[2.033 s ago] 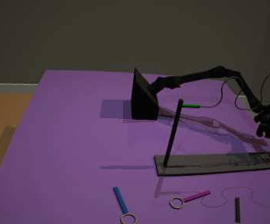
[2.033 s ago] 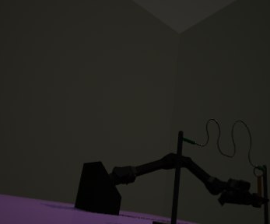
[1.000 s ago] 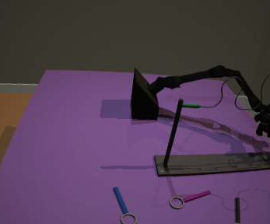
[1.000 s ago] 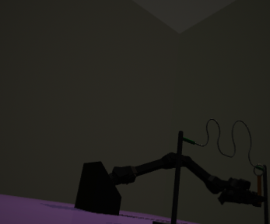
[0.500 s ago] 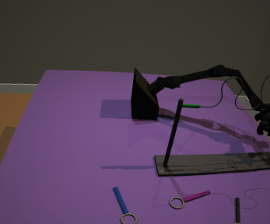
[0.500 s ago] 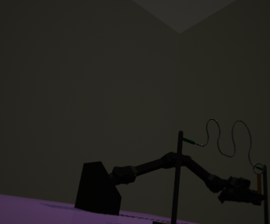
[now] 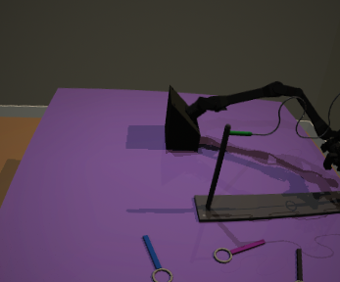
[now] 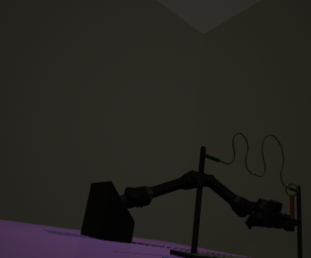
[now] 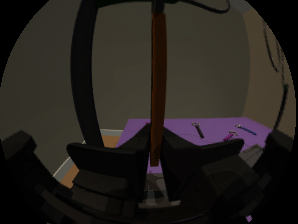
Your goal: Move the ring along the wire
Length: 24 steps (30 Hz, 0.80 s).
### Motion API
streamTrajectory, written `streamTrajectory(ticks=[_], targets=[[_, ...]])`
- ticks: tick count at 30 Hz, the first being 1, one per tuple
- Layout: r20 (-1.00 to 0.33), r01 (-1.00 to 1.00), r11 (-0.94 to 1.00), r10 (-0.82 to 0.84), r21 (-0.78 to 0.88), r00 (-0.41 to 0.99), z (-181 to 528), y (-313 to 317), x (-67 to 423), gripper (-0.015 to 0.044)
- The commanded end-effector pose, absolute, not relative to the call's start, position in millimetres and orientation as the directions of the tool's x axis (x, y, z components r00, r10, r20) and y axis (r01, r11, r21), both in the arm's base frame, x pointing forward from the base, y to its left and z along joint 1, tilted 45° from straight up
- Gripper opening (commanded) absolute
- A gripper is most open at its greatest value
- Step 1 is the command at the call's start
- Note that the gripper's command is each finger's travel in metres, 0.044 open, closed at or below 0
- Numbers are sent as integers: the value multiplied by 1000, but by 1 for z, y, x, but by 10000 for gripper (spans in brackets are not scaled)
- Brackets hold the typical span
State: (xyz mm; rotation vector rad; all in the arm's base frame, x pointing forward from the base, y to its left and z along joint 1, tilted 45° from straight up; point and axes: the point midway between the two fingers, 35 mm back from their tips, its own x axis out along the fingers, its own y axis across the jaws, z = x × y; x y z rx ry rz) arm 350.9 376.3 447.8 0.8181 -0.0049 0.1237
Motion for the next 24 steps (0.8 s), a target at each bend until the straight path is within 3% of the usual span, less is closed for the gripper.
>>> streamTrajectory(ticks=[1,9,24], targets=[[57,-118,669,112,734,992,451,375,350,-150],[33,-117,670,136,733,990,447,370,347,-150],[-150,-115,679,319,725,936,437,352,319,-150]])
